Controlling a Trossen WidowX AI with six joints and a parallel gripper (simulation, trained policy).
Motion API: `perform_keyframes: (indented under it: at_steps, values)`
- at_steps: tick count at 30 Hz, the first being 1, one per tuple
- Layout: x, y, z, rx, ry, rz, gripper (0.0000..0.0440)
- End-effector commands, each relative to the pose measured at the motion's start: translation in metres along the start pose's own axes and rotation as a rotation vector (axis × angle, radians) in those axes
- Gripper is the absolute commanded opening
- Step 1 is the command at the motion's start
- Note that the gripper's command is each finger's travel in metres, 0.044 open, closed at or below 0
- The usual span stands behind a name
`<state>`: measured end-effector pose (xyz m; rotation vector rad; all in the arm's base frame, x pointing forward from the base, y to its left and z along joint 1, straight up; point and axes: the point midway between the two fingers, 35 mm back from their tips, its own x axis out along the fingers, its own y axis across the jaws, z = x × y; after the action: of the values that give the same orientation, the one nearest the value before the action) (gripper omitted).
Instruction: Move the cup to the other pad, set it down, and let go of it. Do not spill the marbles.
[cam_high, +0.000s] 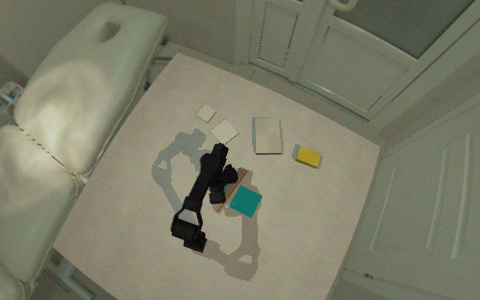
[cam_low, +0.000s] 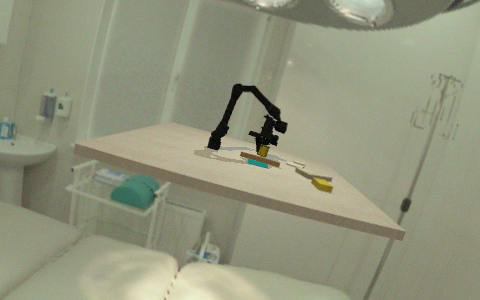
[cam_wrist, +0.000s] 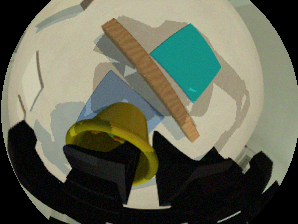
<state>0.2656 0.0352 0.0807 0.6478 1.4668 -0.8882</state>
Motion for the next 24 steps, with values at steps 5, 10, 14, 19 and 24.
perform_keyframes:
  at_steps: [5, 10, 14, 19, 24]
  values:
    - [-0.021, -0.011, 0.008, 0.065, -0.002, 0.045, 0.003]
    - [-0.032, -0.017, 0.016, 0.112, -0.009, 0.074, 0.0034]
    - [-0.04, -0.021, 0.024, 0.151, -0.017, 0.098, 0.0029]
    - [-0.045, -0.027, 0.037, 0.198, -0.031, 0.128, 0.0023]
    - [-0.048, -0.033, 0.05, 0.244, -0.049, 0.156, 0.0019]
